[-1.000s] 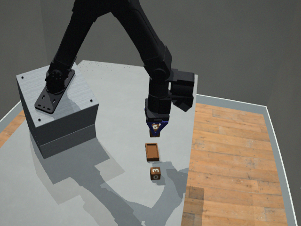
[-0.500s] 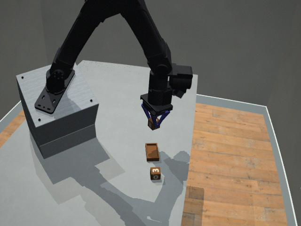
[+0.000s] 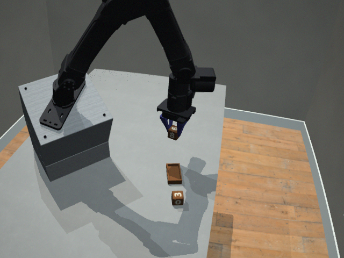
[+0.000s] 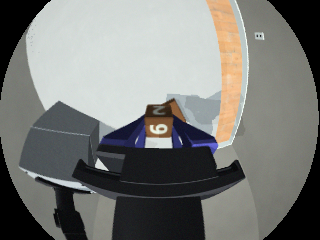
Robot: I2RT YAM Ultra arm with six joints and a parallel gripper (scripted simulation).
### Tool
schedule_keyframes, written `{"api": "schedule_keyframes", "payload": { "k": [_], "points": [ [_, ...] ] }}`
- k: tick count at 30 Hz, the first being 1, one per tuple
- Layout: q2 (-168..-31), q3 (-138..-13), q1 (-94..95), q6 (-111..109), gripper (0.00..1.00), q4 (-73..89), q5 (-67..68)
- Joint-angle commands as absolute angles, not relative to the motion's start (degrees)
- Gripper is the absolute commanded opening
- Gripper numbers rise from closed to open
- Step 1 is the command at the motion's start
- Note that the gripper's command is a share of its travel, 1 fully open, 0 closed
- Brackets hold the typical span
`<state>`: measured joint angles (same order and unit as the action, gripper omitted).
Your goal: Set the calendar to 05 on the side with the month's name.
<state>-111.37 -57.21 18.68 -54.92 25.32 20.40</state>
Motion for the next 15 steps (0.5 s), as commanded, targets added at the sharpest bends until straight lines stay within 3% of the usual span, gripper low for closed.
{"api": "schedule_keyframes", "payload": {
  "k": [1,15],
  "points": [
    [-111.2,-57.3,20.4,-62.5,0.27,24.9,20.6],
    [-113.6,-57.1,25.8,-79.4,0.27,24.2,21.8]
  ]
}}
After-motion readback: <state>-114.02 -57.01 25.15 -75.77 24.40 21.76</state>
